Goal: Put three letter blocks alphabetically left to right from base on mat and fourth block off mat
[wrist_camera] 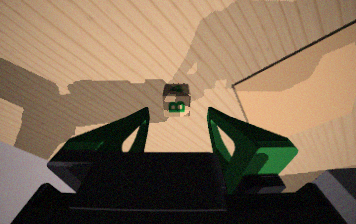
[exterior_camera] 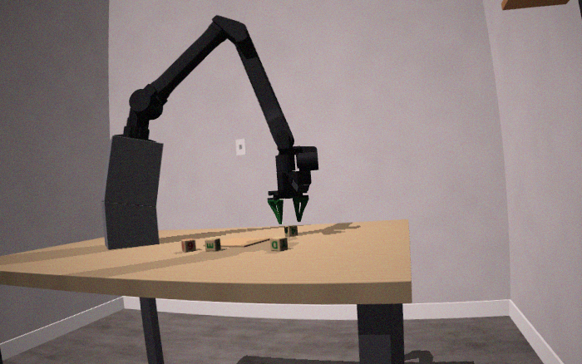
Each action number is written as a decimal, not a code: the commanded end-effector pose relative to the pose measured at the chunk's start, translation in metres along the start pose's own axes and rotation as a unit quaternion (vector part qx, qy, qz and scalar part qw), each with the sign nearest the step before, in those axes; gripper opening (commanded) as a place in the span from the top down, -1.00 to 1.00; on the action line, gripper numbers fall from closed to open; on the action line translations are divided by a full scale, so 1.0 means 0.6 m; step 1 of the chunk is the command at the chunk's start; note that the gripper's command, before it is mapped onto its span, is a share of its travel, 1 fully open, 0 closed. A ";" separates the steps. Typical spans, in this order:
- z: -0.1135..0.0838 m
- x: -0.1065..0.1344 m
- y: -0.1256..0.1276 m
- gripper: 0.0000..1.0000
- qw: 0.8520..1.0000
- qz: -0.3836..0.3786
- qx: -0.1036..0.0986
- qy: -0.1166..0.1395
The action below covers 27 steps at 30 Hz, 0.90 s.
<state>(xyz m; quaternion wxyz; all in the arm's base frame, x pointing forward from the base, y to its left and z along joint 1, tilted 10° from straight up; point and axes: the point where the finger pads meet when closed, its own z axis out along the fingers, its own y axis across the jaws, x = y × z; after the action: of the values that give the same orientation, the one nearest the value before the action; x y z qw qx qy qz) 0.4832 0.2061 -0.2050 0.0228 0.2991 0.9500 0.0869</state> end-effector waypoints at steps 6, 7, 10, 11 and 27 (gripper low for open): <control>0.003 -0.010 0.028 -0.30 1.000 -0.002 -0.012 -0.010; 0.003 -0.010 0.028 -0.30 1.000 -0.002 -0.012 -0.010; 0.003 -0.010 0.028 -0.30 1.000 -0.002 -0.012 -0.010; 0.003 -0.010 0.028 -0.30 1.000 -0.002 -0.012 -0.010; 0.019 -0.010 0.029 -0.30 1.000 -0.002 -0.013 -0.011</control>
<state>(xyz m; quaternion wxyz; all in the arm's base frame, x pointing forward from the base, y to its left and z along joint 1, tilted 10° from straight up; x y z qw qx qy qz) 0.4854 0.2081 -0.2093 0.0253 0.2987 0.9499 0.0888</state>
